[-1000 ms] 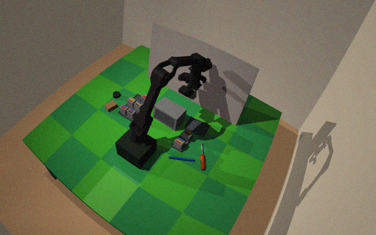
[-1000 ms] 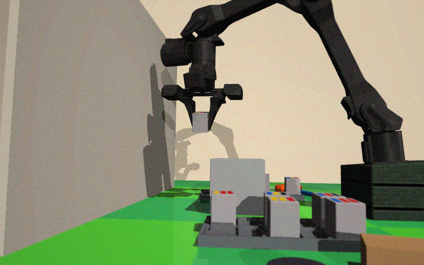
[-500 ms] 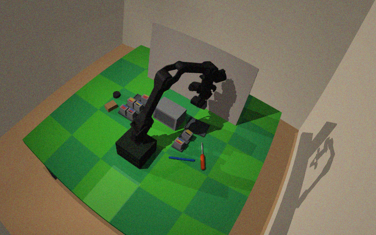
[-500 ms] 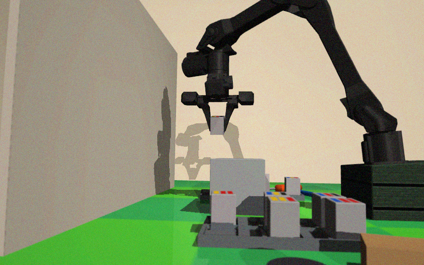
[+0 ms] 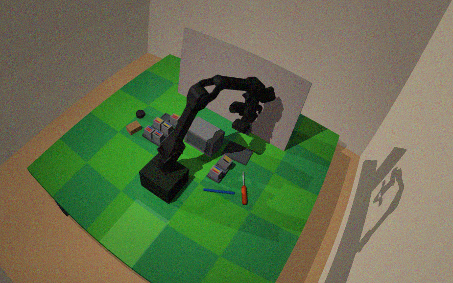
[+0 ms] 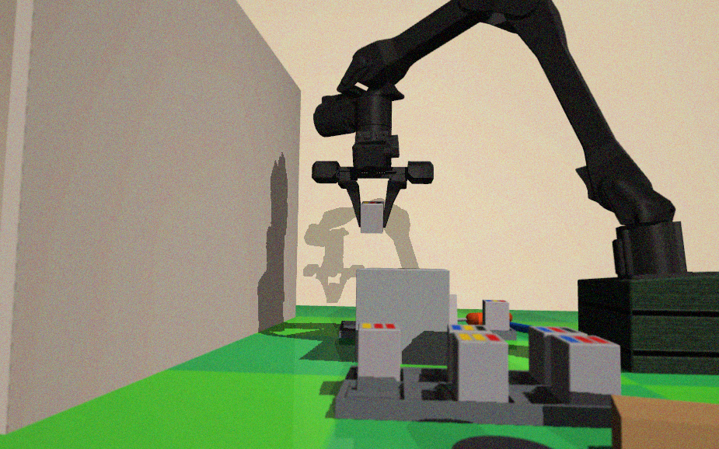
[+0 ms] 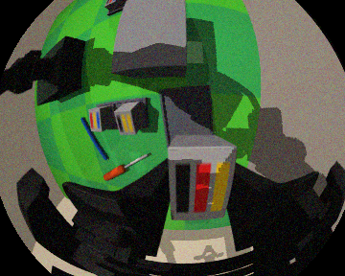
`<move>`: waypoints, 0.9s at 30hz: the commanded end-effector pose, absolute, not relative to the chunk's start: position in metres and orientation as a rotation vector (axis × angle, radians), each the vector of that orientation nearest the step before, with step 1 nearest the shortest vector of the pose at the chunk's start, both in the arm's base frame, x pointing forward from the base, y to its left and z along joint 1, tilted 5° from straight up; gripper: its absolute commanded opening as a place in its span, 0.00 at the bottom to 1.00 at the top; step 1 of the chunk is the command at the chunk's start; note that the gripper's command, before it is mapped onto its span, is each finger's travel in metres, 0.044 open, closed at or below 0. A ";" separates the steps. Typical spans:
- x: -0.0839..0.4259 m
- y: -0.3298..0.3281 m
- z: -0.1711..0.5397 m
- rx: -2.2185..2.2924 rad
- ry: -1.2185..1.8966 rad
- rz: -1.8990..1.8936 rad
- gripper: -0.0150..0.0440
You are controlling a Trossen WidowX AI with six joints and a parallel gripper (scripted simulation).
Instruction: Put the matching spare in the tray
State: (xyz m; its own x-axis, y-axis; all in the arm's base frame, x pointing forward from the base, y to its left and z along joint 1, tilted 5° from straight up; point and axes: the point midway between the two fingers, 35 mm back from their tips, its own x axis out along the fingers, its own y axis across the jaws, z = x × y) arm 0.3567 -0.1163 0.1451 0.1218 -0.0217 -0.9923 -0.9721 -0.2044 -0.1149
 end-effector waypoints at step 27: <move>0.365 -0.118 0.112 -1.436 1.038 1.256 0.25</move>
